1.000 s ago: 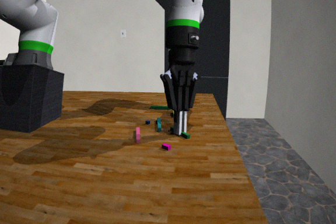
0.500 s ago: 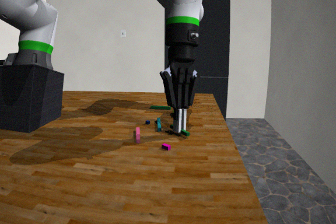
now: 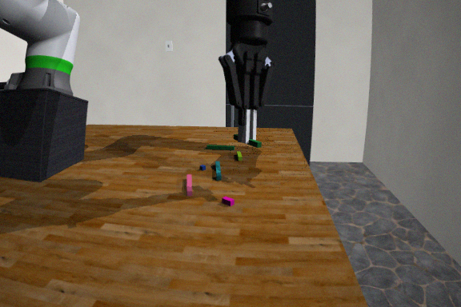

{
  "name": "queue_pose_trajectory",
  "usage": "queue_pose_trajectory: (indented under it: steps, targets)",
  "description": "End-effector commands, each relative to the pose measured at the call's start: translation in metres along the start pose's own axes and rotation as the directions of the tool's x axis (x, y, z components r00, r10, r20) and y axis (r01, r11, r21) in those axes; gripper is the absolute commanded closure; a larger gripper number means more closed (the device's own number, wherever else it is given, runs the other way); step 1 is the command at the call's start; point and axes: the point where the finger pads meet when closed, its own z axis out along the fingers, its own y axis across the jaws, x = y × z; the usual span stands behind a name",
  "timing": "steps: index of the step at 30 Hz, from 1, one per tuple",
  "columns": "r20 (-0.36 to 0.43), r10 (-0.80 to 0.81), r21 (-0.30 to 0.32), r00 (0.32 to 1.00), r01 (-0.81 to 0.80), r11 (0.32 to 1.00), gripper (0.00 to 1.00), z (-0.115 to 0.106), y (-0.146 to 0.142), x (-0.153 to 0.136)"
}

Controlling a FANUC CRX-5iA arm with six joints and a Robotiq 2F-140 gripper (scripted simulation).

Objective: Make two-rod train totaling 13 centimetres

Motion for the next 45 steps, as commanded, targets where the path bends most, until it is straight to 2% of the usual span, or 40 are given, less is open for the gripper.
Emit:
queue_pose_trajectory:
  steps: [1, 15, 21, 23, 31, 45]
  targets:
    - [-0.088, -0.097, -0.096, 0.991, 0.088, 0.991, 0.97, -0.010, -0.001, -0.001]
    - [-0.091, -0.071, -0.094, 0.993, 0.063, 0.994, 0.97, -0.012, 0.002, 0.002]
    - [-0.113, 0.216, -0.064, 0.970, -0.224, 0.973, 0.97, -0.019, 0.032, 0.045]
    - [-0.113, 0.216, -0.064, 0.970, -0.224, 0.973, 0.97, -0.019, 0.032, 0.045]
    - [-0.126, 0.484, -0.029, 0.866, -0.491, 0.871, 0.97, -0.025, 0.057, 0.089]
    - [-0.127, 0.500, -0.027, 0.857, -0.507, 0.862, 0.97, -0.025, 0.059, 0.092]
